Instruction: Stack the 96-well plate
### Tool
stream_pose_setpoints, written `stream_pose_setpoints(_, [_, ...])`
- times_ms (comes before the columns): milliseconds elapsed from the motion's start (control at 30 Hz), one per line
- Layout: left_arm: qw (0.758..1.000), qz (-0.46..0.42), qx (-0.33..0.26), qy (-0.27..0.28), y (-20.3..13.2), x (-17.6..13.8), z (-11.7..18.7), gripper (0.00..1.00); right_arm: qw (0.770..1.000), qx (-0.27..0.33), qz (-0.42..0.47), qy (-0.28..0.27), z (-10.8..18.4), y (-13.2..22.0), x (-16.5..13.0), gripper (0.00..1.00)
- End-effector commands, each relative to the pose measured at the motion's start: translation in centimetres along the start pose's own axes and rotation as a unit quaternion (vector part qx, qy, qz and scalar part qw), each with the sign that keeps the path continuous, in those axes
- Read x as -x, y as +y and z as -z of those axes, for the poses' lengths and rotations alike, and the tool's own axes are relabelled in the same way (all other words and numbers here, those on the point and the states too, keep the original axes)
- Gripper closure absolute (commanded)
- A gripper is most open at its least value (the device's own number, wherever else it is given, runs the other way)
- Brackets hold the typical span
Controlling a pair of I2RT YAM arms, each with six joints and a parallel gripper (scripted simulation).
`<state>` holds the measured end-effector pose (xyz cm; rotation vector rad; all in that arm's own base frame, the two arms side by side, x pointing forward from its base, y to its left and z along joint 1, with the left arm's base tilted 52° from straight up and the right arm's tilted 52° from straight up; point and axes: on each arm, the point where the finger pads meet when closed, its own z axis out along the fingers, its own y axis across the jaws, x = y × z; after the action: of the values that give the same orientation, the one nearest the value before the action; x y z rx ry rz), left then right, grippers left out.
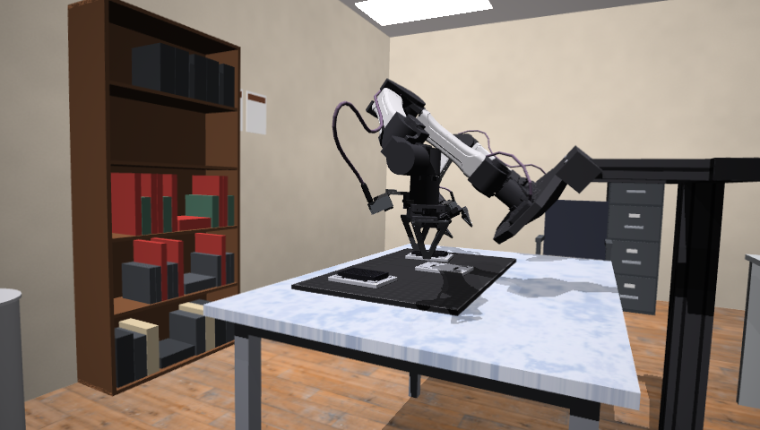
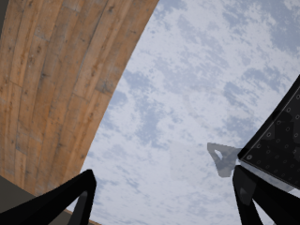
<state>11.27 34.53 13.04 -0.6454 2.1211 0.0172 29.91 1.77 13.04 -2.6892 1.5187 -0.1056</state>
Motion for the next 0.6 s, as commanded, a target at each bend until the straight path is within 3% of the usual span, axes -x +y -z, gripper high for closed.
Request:
stream_pose_setpoints(0, [1.0,-0.001,0.002,-0.002,0.1,0.1,0.2,0.0,1.0,-0.002,0.001,0.001,0.2,0.0,0.1,0.0])
stream_pose_setpoints(533, [1.0,-0.001,0.002,-0.002,0.1,0.1,0.2,0.0,1.0,-0.002,0.001,0.001,0.2,0.0,0.1,0.0])
stream_pose_setpoints(567, [1.0,-0.023,-0.005,0.004,-1.3,0.0,0.1,0.0,1.0,-0.002,-0.012,0.011,-0.3,-1.1,0.0,0.0])
